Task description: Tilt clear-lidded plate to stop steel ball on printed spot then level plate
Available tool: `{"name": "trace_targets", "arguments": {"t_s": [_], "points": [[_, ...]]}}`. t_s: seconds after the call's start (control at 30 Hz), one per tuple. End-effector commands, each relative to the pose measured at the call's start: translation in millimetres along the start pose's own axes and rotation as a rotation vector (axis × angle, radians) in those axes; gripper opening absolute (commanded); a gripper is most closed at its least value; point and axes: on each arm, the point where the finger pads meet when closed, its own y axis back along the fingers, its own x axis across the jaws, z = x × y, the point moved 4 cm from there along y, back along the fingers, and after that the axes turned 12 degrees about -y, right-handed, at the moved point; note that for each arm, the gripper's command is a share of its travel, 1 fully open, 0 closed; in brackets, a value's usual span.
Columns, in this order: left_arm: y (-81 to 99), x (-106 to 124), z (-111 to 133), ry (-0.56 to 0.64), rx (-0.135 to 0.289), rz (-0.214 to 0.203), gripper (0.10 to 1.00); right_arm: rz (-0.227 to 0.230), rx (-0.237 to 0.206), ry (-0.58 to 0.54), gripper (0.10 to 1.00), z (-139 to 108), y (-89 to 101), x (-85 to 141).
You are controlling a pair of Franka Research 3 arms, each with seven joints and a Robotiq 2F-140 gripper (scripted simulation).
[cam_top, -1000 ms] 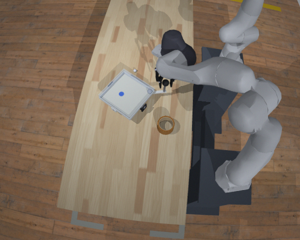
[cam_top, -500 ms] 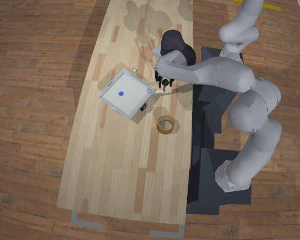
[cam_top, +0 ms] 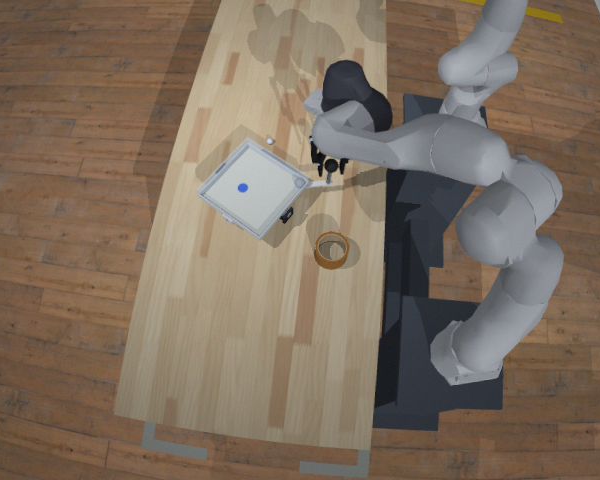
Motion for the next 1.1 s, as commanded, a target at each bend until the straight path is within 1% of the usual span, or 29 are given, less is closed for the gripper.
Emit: {"name": "trace_targets", "arguments": {"t_s": [0.0, 0.5, 0.53, 1.07], "points": [[-1.3, -0.9, 0.7, 0.005, -0.002, -0.002, 0.424, -0.004, -0.001, 0.005, 1.000, -0.2, 0.6, -0.2], [-1.3, -0.9, 0.7, 0.005, -0.002, -0.002, 0.424, -0.004, -0.001, 0.005, 1.000, -0.2, 0.6, -0.2], [-1.3, -0.9, 0.7, 0.005, -0.002, -0.002, 0.099, -0.004, -0.001, 0.005, 1.000, -0.2, 0.6, -0.2], [-1.3, -0.9, 0.7, 0.005, -0.002, -0.002, 0.099, -0.004, -0.001, 0.005, 1.000, -0.2, 0.6, -0.2]]}}
